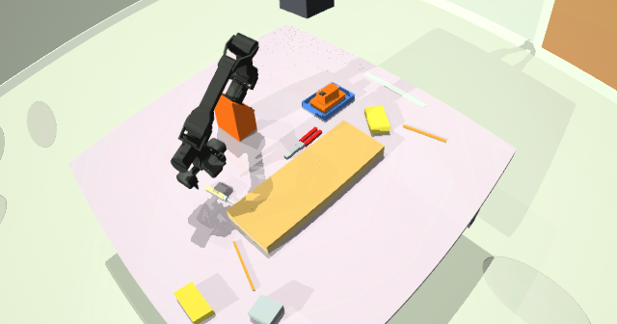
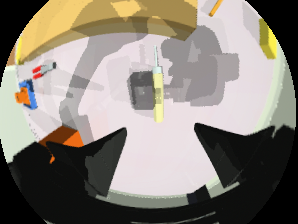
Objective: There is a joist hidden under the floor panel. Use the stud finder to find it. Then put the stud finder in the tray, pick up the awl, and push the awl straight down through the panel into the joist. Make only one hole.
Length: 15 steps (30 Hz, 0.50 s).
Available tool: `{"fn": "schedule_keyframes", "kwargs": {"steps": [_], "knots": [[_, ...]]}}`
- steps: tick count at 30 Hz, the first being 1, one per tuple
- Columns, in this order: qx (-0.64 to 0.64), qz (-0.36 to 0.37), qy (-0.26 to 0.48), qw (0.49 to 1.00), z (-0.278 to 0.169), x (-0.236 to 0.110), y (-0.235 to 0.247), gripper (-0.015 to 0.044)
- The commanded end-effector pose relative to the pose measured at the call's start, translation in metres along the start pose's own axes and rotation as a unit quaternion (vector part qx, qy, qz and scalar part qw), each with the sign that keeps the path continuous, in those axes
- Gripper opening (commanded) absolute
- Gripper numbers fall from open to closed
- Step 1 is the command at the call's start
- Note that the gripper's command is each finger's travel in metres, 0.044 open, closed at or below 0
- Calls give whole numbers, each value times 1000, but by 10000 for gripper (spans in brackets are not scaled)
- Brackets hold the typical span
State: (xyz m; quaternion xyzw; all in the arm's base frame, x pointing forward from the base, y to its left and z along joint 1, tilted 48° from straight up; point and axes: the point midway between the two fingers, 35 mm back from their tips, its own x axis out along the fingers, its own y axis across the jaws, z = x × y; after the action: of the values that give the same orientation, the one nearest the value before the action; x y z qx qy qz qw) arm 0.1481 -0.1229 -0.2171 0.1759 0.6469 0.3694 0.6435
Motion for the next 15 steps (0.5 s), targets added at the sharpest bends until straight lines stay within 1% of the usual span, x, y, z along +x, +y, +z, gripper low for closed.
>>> {"fn": "schedule_keyframes", "kwargs": {"steps": [1, 15], "knots": [[3, 2, -2, 1000, 1, 3, -1, 440], [3, 2, -2, 1000, 4, 26, -1, 440]]}}
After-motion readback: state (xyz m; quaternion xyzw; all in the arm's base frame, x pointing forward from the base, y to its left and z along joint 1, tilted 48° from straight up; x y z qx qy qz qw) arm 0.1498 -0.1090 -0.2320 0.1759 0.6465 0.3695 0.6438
